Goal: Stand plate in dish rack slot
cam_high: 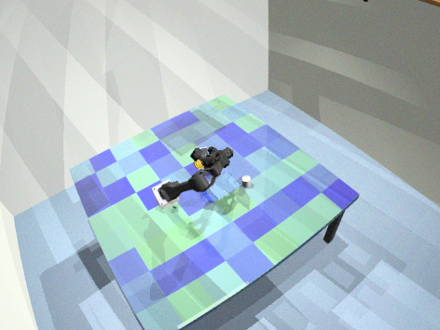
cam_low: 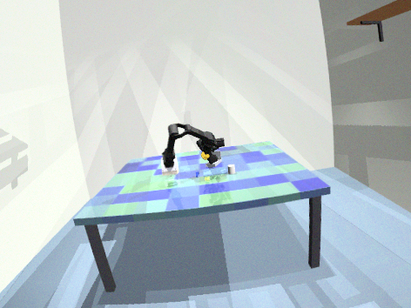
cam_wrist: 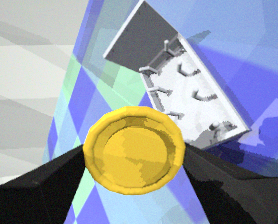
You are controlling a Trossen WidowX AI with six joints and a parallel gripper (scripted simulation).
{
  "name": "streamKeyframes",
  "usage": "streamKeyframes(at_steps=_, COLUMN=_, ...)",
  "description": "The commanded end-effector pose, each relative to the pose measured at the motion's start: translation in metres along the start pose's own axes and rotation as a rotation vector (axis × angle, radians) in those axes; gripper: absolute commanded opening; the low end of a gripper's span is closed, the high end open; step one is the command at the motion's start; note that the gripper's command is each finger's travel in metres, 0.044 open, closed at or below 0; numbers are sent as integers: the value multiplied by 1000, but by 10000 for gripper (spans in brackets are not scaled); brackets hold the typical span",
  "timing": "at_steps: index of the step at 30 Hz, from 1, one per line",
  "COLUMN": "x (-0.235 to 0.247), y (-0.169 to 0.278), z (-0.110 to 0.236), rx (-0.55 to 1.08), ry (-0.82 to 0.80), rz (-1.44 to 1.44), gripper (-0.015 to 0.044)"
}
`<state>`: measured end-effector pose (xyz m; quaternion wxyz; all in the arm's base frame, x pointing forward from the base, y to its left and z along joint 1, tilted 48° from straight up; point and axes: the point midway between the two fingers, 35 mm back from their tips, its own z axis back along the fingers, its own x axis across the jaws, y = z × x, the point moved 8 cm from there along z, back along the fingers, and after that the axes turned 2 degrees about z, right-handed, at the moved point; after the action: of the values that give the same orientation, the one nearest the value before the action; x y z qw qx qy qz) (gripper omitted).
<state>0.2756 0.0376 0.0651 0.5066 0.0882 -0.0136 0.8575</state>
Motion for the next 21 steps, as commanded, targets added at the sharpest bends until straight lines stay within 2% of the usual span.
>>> streamKeyframes(at_steps=1, x=-6, y=6, z=-1, rx=-76, ry=-37, rz=97, gripper=0)
streamKeyframes(at_steps=11, x=-21, y=21, z=-5, rx=-251, ry=-72, rz=312, gripper=0)
streamKeyframes(at_steps=21, x=-33, y=37, z=-7, rx=-438, ry=-41, rz=534, gripper=0)
